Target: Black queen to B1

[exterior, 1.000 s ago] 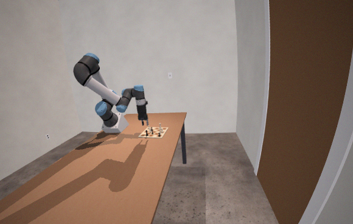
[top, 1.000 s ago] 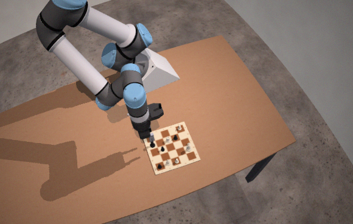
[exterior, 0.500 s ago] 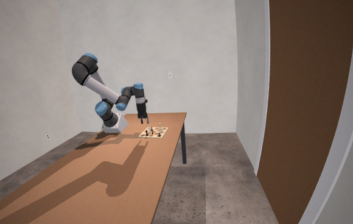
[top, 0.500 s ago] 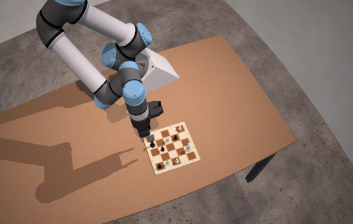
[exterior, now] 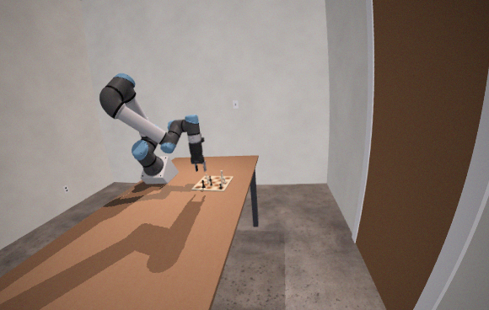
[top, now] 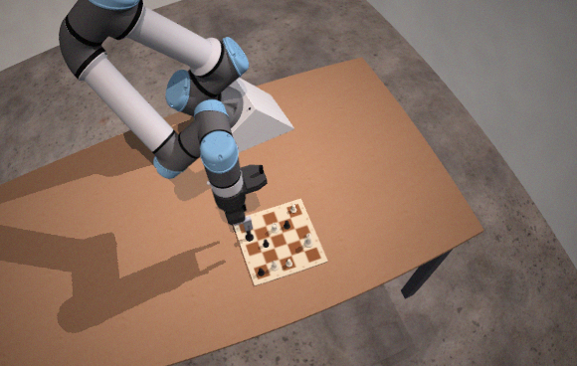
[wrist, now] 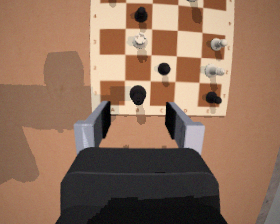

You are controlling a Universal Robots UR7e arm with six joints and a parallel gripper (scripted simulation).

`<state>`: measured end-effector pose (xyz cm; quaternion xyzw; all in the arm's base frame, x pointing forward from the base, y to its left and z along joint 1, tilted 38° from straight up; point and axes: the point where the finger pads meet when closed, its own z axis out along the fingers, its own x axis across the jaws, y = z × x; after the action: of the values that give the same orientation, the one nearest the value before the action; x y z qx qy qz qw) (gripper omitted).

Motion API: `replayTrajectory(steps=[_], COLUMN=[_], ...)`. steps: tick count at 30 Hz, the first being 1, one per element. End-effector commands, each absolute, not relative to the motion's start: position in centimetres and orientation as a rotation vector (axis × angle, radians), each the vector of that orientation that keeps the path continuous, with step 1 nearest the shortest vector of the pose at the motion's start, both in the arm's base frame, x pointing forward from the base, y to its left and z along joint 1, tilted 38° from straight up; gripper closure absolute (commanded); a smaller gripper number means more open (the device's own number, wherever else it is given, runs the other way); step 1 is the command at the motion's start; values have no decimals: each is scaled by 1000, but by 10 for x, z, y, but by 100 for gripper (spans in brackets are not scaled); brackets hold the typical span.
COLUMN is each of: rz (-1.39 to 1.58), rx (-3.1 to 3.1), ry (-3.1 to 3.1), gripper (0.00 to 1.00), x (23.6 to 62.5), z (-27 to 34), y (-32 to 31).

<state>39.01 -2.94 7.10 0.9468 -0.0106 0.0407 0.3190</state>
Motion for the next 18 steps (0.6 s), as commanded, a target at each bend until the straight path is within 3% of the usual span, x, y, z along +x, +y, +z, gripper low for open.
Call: replayTrajectory(steps=[1,18], rz=[109,109], rx=[2490,2490], ry=[-28,-28], gripper=[0,0], x=[390,387], z=[72,106], y=[-29,-3])
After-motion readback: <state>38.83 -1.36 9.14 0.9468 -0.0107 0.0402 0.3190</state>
